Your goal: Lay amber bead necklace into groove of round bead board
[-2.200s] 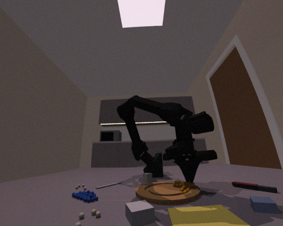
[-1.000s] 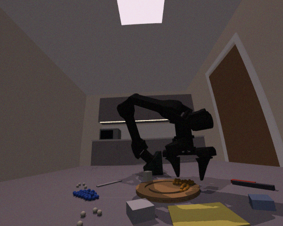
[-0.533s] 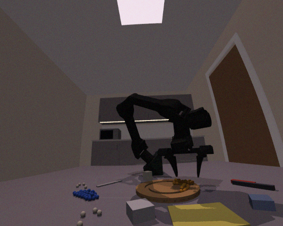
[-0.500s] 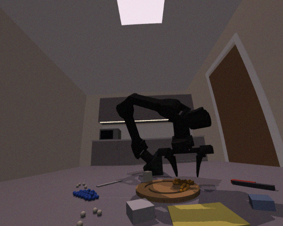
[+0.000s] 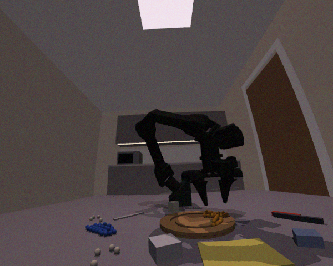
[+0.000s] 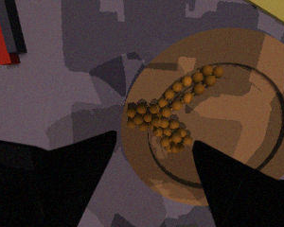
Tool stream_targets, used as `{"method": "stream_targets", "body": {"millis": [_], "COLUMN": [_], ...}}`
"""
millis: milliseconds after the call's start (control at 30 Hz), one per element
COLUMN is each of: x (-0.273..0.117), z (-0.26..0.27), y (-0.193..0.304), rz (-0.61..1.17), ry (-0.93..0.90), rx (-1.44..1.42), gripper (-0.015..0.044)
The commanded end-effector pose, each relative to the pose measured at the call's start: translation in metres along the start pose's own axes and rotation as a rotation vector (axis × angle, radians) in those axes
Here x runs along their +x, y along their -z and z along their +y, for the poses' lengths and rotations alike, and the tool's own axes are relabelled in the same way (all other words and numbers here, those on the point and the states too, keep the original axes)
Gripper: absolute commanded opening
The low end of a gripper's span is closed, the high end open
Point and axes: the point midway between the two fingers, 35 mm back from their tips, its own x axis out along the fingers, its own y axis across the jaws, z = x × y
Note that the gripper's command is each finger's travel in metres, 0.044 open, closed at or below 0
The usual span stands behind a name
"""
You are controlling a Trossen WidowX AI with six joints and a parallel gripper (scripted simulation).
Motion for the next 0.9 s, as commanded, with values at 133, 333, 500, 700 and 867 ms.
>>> {"method": "stream_targets", "body": {"millis": [133,333,500,700,867], "x": [-0.0131,-0.0131,-0.0131,-0.0131,-0.0053], "z": [-0.0121,-0.0121,-0.0121,-0.0121,-0.0121], "y": [0.0107,0.0107,0.0107,0.0107,0.0107], "rz": [0.000,0.000,0.000,0.000,0.000], "ry": [-0.006,-0.006,-0.006,-0.006,-0.005], "rx": [-0.933,-0.933,-0.933,-0.933,-0.932], "gripper": [0.0310,0.0310,0.0310,0.0310,0.0310]}}
